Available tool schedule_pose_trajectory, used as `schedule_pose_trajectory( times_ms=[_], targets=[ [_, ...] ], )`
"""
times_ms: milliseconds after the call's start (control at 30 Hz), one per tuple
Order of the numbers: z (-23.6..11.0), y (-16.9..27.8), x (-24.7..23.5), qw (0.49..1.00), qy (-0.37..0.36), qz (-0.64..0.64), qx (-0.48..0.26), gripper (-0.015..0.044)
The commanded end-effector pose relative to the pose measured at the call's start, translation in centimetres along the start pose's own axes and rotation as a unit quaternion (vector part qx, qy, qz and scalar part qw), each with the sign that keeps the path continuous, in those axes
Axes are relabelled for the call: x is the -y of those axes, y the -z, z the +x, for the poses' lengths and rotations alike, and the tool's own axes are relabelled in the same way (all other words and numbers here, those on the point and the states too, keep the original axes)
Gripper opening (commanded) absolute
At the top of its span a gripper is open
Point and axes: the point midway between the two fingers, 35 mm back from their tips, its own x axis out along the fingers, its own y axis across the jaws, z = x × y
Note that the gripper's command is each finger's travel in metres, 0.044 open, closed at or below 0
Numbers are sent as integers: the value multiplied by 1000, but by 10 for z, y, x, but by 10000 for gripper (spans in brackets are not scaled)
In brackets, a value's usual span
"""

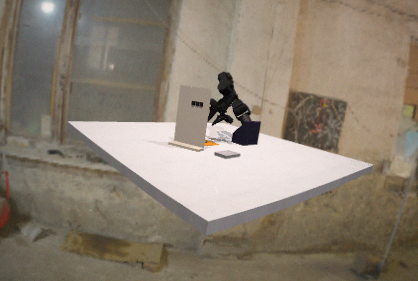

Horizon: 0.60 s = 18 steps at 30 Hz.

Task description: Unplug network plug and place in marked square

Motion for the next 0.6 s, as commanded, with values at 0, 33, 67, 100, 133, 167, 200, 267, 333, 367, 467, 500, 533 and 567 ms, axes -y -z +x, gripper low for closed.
schedule_pose_trajectory(
  times_ms=[0, 33, 67, 100, 133, 167, 200, 267, 333, 367, 467, 500, 533, 567],
  targets=[
    [-5, -3, -3, 1000, -4, 6, 3, 156],
    [-5, -3, -4, 1000, -4, 6, 3, 156],
    [-6, -3, -4, 1000, -4, 5, 3, 156],
    [-7, -3, -5, 1000, -5, 5, 3, 156],
    [-8, -4, -5, 1000, -5, 5, 4, 156],
    [-9, -4, -6, 1000, -6, 5, 4, 156],
    [-10, -4, -6, 1000, -6, 5, 4, 156],
    [-12, -5, -7, 1000, -7, 5, 4, 156],
    [-14, -6, -8, 1000, -8, 5, 5, 156],
    [-15, -6, -8, 1000, -8, 5, 5, 156],
    [-14, -3, -8, 1000, -3, -1, 2, 156],
    [-16, -2, -9, 1000, -3, -1, 1, 156],
    [-18, -2, -11, 1000, -3, -1, 0, 156],
    [-20, -2, -13, 1000, -2, 0, 0, 156]
  ],
)
